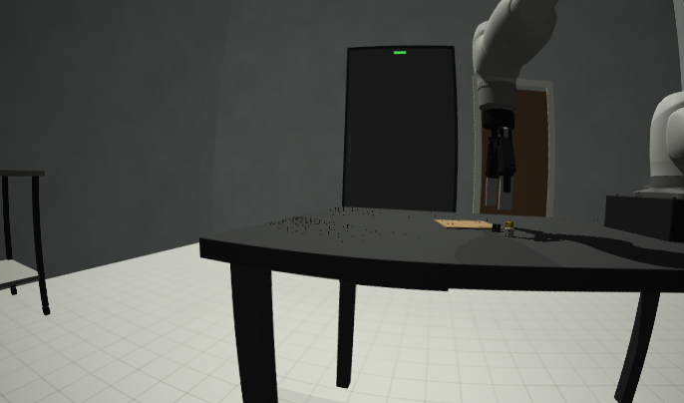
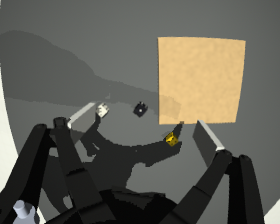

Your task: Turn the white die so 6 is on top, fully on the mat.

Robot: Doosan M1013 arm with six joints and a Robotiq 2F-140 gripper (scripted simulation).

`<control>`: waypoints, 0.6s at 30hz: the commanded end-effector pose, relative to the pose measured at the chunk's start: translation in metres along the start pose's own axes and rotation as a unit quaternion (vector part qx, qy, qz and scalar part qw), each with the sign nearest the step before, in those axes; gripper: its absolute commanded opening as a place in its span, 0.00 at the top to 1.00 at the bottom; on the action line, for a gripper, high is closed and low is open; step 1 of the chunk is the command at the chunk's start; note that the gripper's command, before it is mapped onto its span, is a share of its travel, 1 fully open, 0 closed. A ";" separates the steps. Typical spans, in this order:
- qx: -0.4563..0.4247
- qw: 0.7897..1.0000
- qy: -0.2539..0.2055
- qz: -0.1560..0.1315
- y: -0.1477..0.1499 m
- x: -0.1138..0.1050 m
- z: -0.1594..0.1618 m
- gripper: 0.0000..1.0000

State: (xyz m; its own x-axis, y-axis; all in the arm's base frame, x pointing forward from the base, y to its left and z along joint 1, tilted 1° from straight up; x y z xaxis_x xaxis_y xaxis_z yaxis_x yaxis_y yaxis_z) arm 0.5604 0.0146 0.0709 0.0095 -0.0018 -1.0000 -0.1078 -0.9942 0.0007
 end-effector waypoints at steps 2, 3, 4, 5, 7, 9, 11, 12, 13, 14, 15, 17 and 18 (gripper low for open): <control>0.000 1.000 0.000 0.000 0.000 0.000 0.000 0.00; 0.000 1.000 0.000 0.000 0.000 0.000 0.000 0.00; 0.000 1.000 0.000 0.000 0.000 0.000 0.000 0.00; 0.000 1.000 0.000 0.000 0.000 0.000 0.000 0.00; 0.000 1.000 0.000 0.000 -0.001 0.000 0.000 0.00; 0.000 1.000 0.000 0.000 -0.004 0.000 0.001 0.00; 0.000 1.000 0.000 0.000 -0.010 0.000 0.002 0.00; 0.000 1.000 0.000 0.000 -0.014 0.000 0.003 0.00; 0.000 1.000 0.000 0.000 -0.018 0.000 0.004 0.00; 0.000 1.000 0.000 0.000 -0.023 0.000 0.004 0.00; 0.000 1.000 0.000 0.000 -0.027 0.000 0.005 0.00; 0.000 1.000 0.000 0.000 -0.027 0.000 0.005 0.00; 0.000 1.000 0.000 0.000 -0.033 0.000 0.006 0.00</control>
State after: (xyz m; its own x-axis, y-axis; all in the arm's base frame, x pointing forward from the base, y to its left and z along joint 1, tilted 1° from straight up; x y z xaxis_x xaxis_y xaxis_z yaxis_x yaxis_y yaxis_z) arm 0.5580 0.0400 0.0708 0.0095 -0.0012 -1.0000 -0.1077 -0.9942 0.0002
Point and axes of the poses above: the point where the finger pads meet when closed, its own x axis out along the fingers, its own y axis across the jaws, z = x × y, the point moved 10 cm from there along -x, back along the fingers
